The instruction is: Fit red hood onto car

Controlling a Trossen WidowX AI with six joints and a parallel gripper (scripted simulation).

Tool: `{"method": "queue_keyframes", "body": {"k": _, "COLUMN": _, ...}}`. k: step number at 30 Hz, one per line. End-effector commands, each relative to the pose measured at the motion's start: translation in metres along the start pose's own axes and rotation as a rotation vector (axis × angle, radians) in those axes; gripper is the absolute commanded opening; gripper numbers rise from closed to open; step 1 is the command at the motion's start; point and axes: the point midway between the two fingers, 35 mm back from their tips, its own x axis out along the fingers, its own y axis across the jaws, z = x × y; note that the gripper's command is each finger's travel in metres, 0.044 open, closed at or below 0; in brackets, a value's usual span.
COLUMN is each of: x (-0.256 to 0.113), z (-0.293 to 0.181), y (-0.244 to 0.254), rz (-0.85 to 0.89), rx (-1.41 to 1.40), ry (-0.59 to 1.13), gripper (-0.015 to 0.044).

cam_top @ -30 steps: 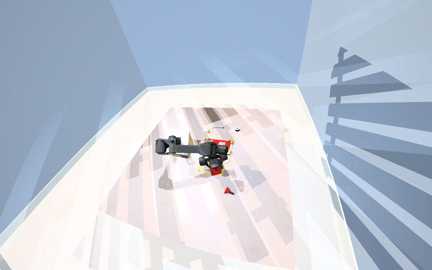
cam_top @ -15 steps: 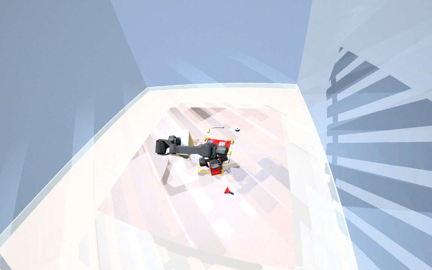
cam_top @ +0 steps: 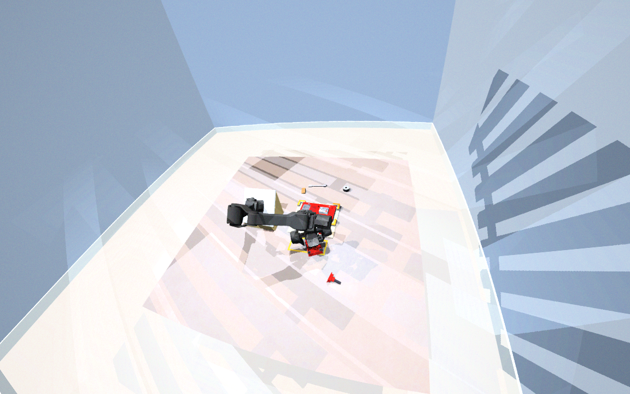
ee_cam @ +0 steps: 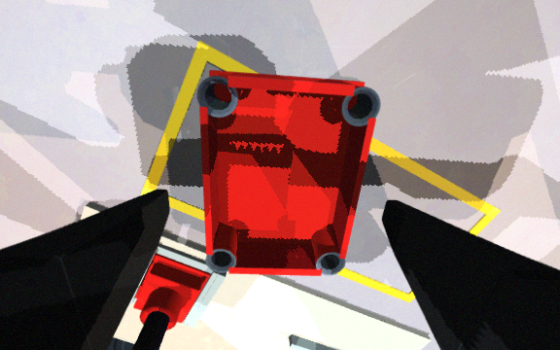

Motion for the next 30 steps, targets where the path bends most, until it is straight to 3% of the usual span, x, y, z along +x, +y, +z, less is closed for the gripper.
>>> {"method": "queue_keyframes", "body": {"k": 1, "x": 0.003, "z": -0.001, "y": -0.002, "rz": -0.007, "rx": -0.006, "ry": -0.001, "gripper": 0.0440}}
{"method": "queue_keyframes", "body": {"k": 30, "x": 0.017, "z": 0.000, "y": -0.002, "rz": -0.007, "rx": -0.006, "ry": -0.002, "gripper": 0.0440}}
